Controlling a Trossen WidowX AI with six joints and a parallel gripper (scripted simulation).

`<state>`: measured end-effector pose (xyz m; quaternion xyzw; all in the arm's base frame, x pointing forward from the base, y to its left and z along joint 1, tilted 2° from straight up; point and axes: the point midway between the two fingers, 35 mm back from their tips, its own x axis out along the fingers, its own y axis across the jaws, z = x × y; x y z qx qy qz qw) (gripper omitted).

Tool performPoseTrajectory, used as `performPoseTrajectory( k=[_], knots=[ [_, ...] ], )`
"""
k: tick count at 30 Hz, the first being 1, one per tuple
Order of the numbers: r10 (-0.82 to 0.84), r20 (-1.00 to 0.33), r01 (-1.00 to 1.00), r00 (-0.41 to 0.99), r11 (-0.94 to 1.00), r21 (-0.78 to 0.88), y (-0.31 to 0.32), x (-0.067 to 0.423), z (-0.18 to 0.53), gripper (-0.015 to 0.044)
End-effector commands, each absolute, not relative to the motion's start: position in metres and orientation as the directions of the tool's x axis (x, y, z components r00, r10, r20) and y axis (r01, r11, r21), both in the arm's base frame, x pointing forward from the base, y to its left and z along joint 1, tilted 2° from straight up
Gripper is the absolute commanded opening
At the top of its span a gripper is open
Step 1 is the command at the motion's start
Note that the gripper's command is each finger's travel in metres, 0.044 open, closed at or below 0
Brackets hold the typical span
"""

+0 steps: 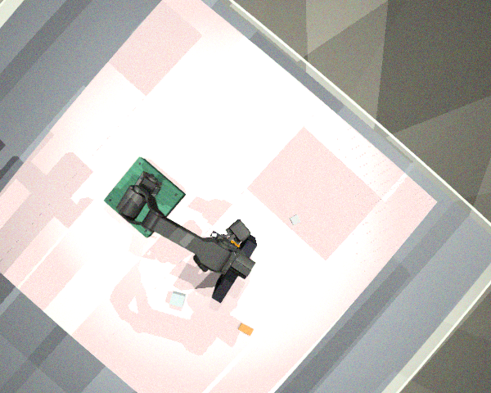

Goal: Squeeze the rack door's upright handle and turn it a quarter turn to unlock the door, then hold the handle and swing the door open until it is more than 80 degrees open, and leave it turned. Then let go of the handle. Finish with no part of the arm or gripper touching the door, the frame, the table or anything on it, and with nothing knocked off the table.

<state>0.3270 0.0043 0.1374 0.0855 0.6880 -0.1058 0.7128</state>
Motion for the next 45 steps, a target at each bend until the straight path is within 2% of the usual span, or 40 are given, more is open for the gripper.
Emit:
performPoseTrajectory(
  k=[1,9,16,25,33,41,45],
  knots=[
    [-0.036,-0.999,0.467,0.031,0.884,-0.018,0.0038,0.3268,0.1373,0.0292],
    [-0.036,-0.999,0.772,0.031,0.635,0.001,0.0039,0.3268,0.1373,0.0292],
    [-0.036,-0.999,0.942,0.031,0.335,0.017,0.0038,0.3268,0.1373,0.0292],
    [-0.036,-0.999,0.995,0.030,-0.095,0.034,0.0038,0.3268,0.1373,0.0292],
    [-0.036,-0.999,0.991,0.030,-0.128,0.035,0.0038,0.3268,0.1373,0.0292],
    [-0.036,-0.999,0.991,0.030,-0.128,0.035,0.0038,0.3268,0.1373,0.0082],
    [-0.036,-0.999,0.991,0.030,-0.128,0.035,0.0038,0.3268,0.1373,0.0055]
  ],
)
